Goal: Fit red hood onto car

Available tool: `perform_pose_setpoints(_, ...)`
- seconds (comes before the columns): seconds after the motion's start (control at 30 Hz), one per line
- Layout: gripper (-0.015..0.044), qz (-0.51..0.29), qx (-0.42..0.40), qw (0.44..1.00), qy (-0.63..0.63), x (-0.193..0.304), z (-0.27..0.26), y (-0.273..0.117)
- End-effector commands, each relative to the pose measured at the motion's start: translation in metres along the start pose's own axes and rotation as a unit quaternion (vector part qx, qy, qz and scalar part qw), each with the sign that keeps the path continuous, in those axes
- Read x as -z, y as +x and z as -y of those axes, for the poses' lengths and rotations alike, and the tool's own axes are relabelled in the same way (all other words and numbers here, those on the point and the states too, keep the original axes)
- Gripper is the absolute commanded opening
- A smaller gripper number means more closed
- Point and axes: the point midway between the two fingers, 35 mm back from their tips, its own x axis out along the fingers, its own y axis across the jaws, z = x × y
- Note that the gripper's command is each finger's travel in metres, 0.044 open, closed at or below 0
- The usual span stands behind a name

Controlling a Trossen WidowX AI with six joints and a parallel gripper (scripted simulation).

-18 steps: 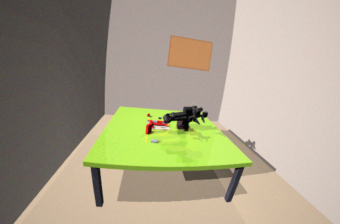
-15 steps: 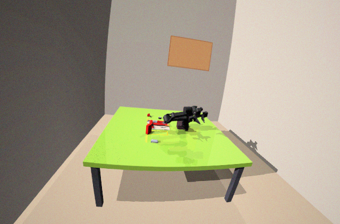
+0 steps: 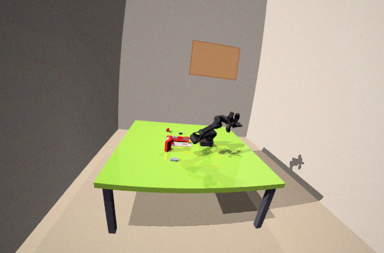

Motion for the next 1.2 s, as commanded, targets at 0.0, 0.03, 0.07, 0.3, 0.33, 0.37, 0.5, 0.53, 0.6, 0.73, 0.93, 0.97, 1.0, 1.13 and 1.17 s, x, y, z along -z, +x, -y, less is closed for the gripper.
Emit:
perform_pose_setpoints(0.0,0.0000,0.004,-0.077,0.997,0.029,-0.009,-0.037,-0.001)
perform_pose_setpoints(0.03,0.0000,0.004,-0.099,0.994,0.037,-0.011,-0.047,-0.003)
perform_pose_setpoints(0.07,0.0000,0.006,-0.122,0.992,0.039,-0.013,-0.058,-0.005)
perform_pose_setpoints(0.3,0.0000,0.006,-0.258,0.965,0.050,-0.022,-0.116,-0.027)
perform_pose_setpoints(0.33,0.0000,0.006,-0.266,0.963,0.052,-0.023,-0.120,-0.029)
perform_pose_setpoints(0.37,0.0000,0.005,-0.275,0.960,0.056,-0.024,-0.124,-0.031)
perform_pose_setpoints(0.5,0.0000,0.015,-0.334,0.942,0.034,-0.032,-0.146,-0.045)
perform_pose_setpoints(0.53,0.0000,0.012,-0.353,0.935,0.041,-0.034,-0.154,-0.051)
perform_pose_setpoints(0.6,0.0000,0.004,-0.390,0.919,0.058,-0.038,-0.168,-0.063)
perform_pose_setpoints(0.73,0.0000,-0.016,-0.461,0.883,0.090,-0.046,-0.193,-0.091)
perform_pose_setpoints(0.93,0.0000,-0.059,-0.568,0.810,0.133,-0.059,-0.225,-0.144)
perform_pose_setpoints(0.97,0.0000,-0.067,-0.585,0.796,0.139,-0.061,-0.229,-0.154)
perform_pose_setpoints(1.0,0.0000,-0.075,-0.602,0.782,0.144,-0.063,-0.232,-0.165)
perform_pose_setpoints(1.13,0.0000,-0.105,-0.667,0.720,0.157,-0.072,-0.241,-0.209)
perform_pose_setpoints(1.17,0.0000,-0.113,-0.683,0.704,0.159,-0.074,-0.241,-0.220)
